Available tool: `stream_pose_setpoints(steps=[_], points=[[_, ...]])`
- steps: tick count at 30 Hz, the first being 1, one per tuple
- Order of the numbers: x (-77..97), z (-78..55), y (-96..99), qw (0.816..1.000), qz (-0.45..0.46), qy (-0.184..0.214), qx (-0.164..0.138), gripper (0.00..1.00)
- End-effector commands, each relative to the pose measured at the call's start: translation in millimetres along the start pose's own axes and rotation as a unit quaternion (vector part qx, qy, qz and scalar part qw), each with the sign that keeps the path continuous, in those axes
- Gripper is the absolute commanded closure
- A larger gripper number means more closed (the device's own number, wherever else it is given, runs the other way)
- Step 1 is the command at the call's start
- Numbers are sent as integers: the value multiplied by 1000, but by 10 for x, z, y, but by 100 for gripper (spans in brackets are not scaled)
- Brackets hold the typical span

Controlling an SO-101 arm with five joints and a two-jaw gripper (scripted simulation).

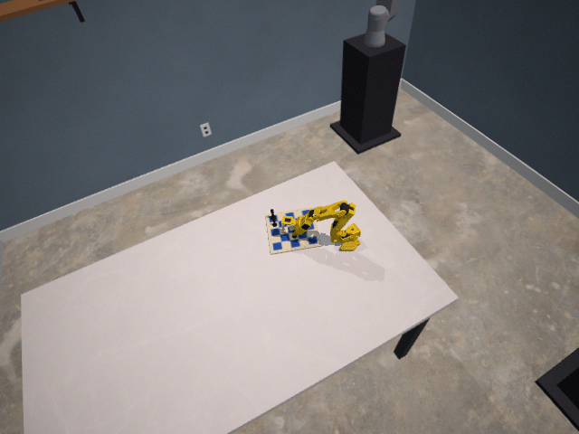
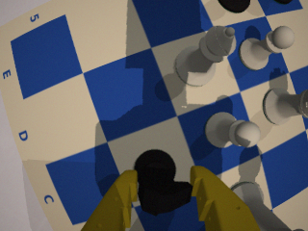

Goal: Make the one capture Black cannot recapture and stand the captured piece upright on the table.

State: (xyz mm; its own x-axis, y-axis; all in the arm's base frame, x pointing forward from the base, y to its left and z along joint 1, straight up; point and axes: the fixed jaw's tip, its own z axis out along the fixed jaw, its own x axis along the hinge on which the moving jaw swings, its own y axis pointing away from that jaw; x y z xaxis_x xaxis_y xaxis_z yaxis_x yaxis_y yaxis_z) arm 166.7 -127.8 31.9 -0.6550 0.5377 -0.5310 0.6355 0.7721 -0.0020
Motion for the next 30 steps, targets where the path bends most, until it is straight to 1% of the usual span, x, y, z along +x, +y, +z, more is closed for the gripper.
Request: stream_pose_setpoints(steps=[1, 10, 19, 30], points=[[49, 39, -17, 1000, 9, 7, 2, 87], [59, 49, -17, 1000, 9, 7, 2, 87], [112, 64, -16, 1000, 9, 8, 2, 87], [99, 53, -15, 1000, 8, 8, 2, 87]])
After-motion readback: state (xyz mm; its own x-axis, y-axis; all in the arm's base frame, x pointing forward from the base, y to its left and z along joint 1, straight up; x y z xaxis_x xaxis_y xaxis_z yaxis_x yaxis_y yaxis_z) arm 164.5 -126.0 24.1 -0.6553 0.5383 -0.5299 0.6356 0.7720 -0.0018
